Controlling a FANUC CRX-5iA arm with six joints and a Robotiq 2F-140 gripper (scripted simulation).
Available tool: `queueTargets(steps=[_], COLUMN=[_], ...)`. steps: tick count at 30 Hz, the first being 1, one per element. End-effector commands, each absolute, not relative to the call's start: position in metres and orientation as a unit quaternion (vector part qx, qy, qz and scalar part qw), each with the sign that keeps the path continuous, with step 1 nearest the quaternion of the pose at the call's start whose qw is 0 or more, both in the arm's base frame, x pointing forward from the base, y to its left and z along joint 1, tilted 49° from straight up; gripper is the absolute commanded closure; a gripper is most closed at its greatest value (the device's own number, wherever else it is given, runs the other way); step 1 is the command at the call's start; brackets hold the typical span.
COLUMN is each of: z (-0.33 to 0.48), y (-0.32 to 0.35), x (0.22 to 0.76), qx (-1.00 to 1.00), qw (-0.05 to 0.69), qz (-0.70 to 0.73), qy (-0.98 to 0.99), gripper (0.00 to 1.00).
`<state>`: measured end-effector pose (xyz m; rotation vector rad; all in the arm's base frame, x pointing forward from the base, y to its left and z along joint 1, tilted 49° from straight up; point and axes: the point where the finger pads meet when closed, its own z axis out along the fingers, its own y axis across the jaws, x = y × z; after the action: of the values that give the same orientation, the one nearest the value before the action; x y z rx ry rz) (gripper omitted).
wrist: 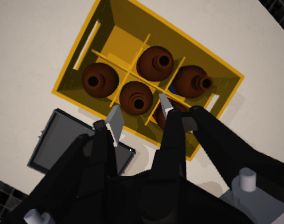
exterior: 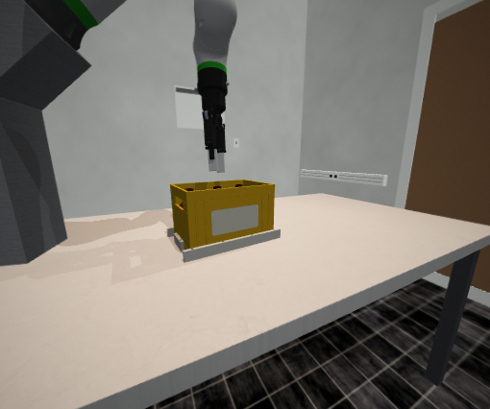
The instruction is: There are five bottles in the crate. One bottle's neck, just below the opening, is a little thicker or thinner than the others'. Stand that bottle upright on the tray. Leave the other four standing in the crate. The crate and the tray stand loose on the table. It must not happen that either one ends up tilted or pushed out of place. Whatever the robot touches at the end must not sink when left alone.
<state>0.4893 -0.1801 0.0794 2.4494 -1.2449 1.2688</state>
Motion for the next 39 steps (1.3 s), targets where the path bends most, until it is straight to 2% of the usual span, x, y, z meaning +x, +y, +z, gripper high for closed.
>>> queueTargets(steps=[1,14,15,39], z=[0.0837,0.0907,0.0907,0.0907], y=[-0.1793,-0.1762,-0.1762,-0.1762], x=[0.4851,0.4777,0.4777,0.4777], qx=[0.826,0.826,0.826,0.826], qw=[-0.014,-0.014,-0.014,-0.014], qz=[0.414,0.414,0.414,0.414], qy=[-0.383,-0.383,-0.383,-0.383], gripper=[0.56,0.56,0.90,0.90])
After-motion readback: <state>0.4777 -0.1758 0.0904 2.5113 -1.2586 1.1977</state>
